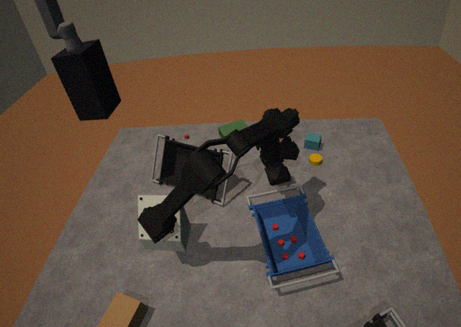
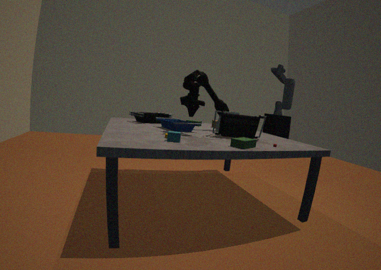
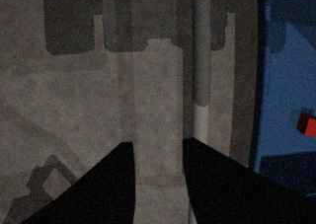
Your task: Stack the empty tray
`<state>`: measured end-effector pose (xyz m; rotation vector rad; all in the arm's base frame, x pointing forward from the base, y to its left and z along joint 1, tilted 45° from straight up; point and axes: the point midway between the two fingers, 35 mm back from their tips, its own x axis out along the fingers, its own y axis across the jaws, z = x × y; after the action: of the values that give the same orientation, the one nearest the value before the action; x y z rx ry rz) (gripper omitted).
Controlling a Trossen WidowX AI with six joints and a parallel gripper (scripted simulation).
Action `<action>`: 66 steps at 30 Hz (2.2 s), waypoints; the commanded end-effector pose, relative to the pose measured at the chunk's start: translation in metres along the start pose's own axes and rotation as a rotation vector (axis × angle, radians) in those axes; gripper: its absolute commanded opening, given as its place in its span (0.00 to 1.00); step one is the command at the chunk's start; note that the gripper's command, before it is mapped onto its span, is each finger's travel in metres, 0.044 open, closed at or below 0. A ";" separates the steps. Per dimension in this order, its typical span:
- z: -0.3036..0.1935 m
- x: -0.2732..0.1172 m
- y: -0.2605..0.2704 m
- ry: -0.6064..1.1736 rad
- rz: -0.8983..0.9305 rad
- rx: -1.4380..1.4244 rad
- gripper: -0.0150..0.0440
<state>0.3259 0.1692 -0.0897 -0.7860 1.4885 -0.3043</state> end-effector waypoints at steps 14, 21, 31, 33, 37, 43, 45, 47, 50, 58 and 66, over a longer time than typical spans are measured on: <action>-0.005 0.047 -0.024 0.078 -0.056 0.016 0.40; -0.008 0.069 -0.026 0.079 -0.058 0.016 0.40; -0.006 0.041 -0.041 0.079 -0.058 0.016 0.40; -0.006 0.038 -0.044 0.079 -0.058 0.016 0.40; -0.006 0.034 -0.054 0.079 -0.059 0.015 0.40; -0.006 0.032 -0.067 0.080 -0.059 0.015 0.40; -0.006 0.033 -0.074 0.080 -0.060 0.015 0.40; -0.006 0.037 -0.083 0.080 -0.060 0.015 0.40; -0.007 0.045 -0.094 0.080 -0.061 0.015 0.40; -0.006 0.035 -0.097 0.080 -0.060 0.015 0.40; -0.006 0.017 -0.092 0.082 -0.063 0.008 0.40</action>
<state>0.3478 0.0931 -0.0433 -0.8251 1.5355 -0.3904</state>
